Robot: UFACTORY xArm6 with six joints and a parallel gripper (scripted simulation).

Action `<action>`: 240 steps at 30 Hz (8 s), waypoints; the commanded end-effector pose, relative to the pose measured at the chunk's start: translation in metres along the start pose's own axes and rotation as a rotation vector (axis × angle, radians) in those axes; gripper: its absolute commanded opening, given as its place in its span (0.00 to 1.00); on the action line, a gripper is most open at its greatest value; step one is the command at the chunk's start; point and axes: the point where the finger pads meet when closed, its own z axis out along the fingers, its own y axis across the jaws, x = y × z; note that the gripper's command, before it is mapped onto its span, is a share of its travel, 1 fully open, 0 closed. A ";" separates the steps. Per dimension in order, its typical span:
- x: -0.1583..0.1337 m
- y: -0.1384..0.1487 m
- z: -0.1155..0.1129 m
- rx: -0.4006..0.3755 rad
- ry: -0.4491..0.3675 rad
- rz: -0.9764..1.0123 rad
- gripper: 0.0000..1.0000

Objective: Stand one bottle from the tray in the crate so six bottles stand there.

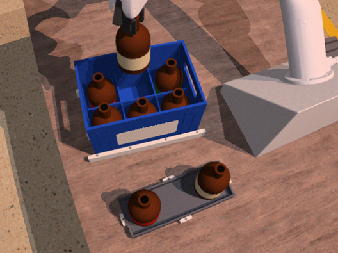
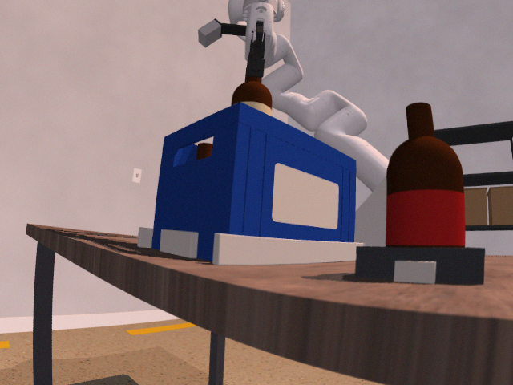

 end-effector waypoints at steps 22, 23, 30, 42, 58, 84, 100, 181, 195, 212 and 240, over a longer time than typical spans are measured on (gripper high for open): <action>0.001 0.000 0.003 0.003 0.001 0.001 0.00; 0.001 0.000 0.004 0.003 0.001 0.001 0.00; 0.001 0.000 0.008 0.003 0.001 0.001 0.00; 0.001 0.000 0.021 0.003 0.001 0.001 0.00; 0.001 0.000 0.036 0.003 0.001 0.001 0.00; 0.001 0.000 0.039 0.003 0.001 0.001 0.00; 0.001 0.000 0.042 0.003 0.001 0.001 0.00; 0.001 0.000 0.082 0.003 0.001 0.001 0.00; 0.001 0.000 0.095 0.003 0.001 0.001 0.00; 0.001 0.000 0.112 0.003 0.001 0.001 0.00; 0.001 0.000 0.119 0.003 0.001 0.001 0.00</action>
